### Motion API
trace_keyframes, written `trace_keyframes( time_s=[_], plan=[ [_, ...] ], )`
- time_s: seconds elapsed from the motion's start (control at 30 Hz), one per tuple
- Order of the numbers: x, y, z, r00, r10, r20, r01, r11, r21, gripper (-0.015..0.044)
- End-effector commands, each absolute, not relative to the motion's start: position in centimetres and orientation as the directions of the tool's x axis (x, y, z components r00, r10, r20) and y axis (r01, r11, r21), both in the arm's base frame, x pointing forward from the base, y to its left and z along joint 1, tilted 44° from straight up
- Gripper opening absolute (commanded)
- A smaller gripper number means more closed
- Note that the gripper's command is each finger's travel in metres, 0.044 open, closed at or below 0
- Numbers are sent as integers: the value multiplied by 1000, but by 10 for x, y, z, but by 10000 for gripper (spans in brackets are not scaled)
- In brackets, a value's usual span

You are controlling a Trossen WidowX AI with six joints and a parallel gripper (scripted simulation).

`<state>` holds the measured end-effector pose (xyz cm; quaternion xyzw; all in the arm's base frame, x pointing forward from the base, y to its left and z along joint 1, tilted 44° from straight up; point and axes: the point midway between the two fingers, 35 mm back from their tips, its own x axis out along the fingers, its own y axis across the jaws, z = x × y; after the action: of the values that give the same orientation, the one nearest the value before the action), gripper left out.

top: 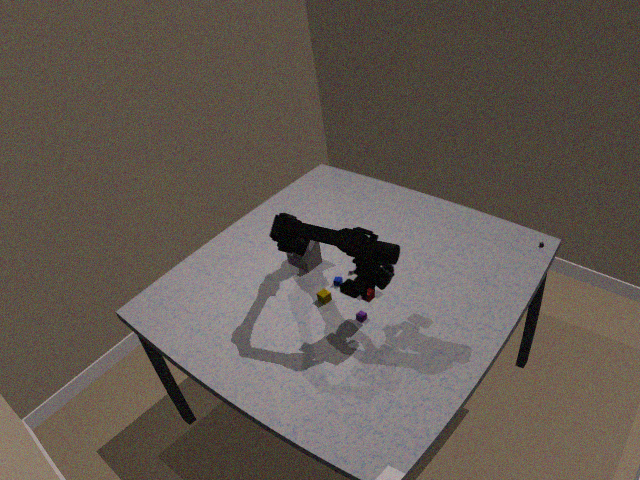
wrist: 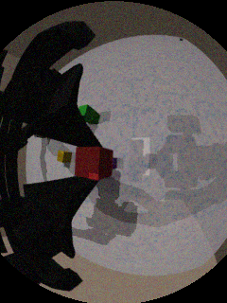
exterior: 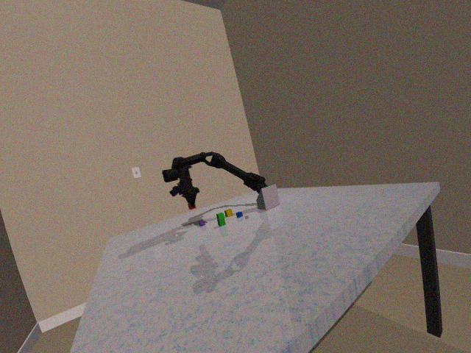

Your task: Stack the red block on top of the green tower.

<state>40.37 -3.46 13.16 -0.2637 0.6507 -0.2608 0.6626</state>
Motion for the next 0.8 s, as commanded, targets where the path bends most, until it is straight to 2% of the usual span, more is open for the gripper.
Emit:
trace_keyframes(
  time_s=[0.0,0.3,0.77],
  plan=[
    [404,-24,140,19,-686,-727,2,727,-686,0],
    [402,-22,139,19,-686,-728,2,728,-686,0],
    [365,26,97,19,-677,-736,-2,736,-677,0]
  ],
)
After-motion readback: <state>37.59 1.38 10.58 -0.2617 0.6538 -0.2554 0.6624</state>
